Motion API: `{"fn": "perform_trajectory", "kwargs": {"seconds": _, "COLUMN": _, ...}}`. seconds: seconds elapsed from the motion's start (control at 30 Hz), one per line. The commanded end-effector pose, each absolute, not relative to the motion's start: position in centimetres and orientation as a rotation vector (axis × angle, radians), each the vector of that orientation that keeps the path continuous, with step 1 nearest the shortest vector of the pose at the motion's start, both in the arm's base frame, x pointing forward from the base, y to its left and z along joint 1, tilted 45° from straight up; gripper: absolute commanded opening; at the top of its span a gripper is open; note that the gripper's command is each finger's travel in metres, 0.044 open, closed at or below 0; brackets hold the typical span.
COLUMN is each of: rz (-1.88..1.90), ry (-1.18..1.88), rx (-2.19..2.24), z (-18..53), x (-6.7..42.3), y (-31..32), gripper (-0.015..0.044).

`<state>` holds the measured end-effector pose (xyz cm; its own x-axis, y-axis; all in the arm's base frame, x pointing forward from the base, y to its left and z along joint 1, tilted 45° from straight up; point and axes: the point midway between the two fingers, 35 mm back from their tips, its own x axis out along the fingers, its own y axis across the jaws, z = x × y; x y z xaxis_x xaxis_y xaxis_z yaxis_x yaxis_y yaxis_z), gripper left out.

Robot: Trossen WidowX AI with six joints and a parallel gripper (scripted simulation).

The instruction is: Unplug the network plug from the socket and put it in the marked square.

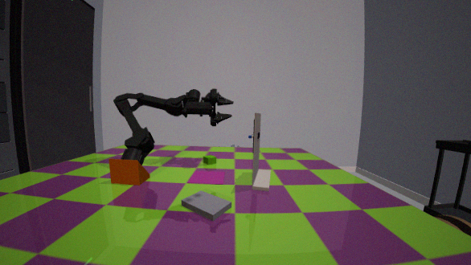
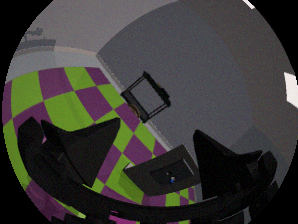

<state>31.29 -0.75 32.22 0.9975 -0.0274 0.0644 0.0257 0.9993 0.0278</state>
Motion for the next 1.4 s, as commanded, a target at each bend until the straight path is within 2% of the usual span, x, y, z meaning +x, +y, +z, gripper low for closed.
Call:
{"fn": "perform_trajectory", "kwargs": {"seconds": 0.0, "rz": -0.03, "ry": -0.06, "rx": 0.022, "z": 32.1, "x": 31.3, "y": -0.8, "gripper": 0.0374}}
{"fn": "perform_trajectory", "kwargs": {"seconds": 0.27, "rz": -0.178, "ry": 0.159, "rx": -0.249, "z": 24.5, "x": 30.8, "y": -1.8, "gripper": 0.0164}}
{"fn": "perform_trajectory", "kwargs": {"seconds": 0.3, "rz": -0.194, "ry": 0.192, "rx": -0.29, "z": 23.5, "x": 30.6, "y": -1.9, "gripper": 0.0156}}
{"fn": "perform_trajectory", "kwargs": {"seconds": 0.63, "rz": -0.296, "ry": 0.504, "rx": -0.73, "z": 15.2, "x": 27.4, "y": -3.4, "gripper": 0.0156}}
{"fn": "perform_trajectory", "kwargs": {"seconds": 0.93, "rz": -0.297, "ry": 0.51, "rx": -0.738, "z": 15.1, "x": 27.5, "y": -3.5, "gripper": 0.0156}}
{"fn": "perform_trajectory", "kwargs": {"seconds": 1.37, "rz": -0.297, "ry": 0.509, "rx": -0.738, "z": 14.7, "x": 31.0, "y": -4.4, "gripper": 0.0156}}
